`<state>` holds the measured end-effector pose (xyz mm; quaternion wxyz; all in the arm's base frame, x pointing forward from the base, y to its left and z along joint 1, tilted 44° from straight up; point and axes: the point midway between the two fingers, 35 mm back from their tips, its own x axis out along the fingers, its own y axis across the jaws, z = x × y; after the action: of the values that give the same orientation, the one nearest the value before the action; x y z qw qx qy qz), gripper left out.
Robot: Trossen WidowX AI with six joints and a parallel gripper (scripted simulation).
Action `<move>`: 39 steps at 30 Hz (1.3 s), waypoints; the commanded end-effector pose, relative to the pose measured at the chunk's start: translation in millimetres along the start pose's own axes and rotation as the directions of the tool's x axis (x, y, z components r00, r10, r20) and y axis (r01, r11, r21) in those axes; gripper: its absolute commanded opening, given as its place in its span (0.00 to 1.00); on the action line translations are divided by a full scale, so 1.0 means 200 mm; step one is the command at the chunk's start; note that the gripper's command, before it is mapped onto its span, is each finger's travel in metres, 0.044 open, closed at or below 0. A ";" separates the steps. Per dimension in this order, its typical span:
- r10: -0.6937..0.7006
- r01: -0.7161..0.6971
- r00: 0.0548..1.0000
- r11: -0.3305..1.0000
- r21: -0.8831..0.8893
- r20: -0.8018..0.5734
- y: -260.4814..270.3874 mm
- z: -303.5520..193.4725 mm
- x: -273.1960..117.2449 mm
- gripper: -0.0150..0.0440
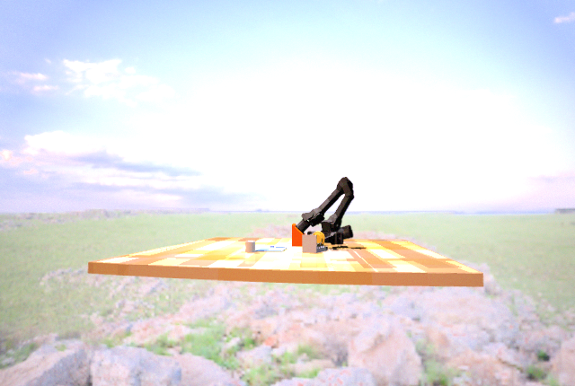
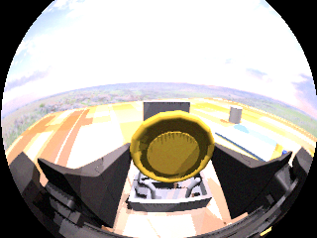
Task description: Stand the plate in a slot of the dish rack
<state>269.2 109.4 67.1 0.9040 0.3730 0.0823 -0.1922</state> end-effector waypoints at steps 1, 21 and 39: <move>-0.001 0.001 1.000 1.000 -0.004 -0.001 0.00 0.00 0.00 0.25; 0.000 0.000 1.000 1.000 0.001 0.000 0.00 0.00 0.00 0.93; -0.001 0.001 1.000 1.000 0.000 0.008 0.04 0.51 0.03 0.93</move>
<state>279.1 62.5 120.8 0.9019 0.3749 0.0854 -0.1965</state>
